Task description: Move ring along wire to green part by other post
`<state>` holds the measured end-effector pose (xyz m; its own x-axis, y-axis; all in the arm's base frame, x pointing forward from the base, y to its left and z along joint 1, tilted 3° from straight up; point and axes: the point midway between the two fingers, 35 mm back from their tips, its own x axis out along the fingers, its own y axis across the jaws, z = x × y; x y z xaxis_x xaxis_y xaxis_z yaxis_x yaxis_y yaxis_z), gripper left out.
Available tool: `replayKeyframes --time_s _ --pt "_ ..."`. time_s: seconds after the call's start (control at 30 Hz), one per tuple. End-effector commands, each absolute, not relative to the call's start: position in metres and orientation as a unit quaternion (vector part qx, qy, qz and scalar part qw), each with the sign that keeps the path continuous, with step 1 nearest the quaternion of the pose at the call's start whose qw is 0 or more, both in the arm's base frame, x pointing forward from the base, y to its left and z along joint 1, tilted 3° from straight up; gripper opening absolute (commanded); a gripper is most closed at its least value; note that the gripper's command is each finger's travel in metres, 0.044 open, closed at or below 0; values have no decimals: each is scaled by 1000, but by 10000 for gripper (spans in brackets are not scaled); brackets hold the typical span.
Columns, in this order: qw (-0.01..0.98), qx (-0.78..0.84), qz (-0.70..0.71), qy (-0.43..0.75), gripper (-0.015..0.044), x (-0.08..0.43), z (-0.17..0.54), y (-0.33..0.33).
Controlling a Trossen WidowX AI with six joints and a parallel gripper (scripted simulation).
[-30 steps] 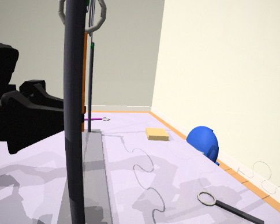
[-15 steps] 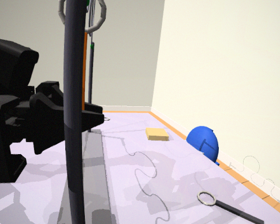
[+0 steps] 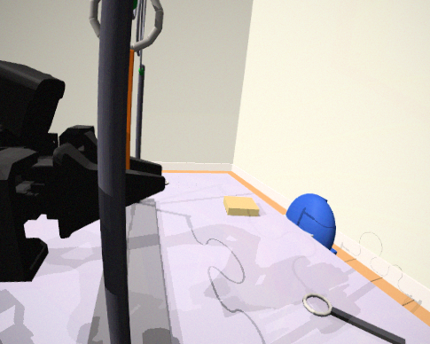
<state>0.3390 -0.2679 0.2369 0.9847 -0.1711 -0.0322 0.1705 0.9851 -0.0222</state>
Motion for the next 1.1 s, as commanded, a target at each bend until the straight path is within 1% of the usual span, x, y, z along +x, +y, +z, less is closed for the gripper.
replayKeyframes --time_s 0.0,0.17,0.57,1.07 --pt "996 -7 -89 17 160 339 237 -269" --pt "996 -7 -89 17 160 339 237 -269" --pt "996 -10 -86 17 -150 339 237 -268" --pt "996 -7 -89 16 -150 340 252 -267"
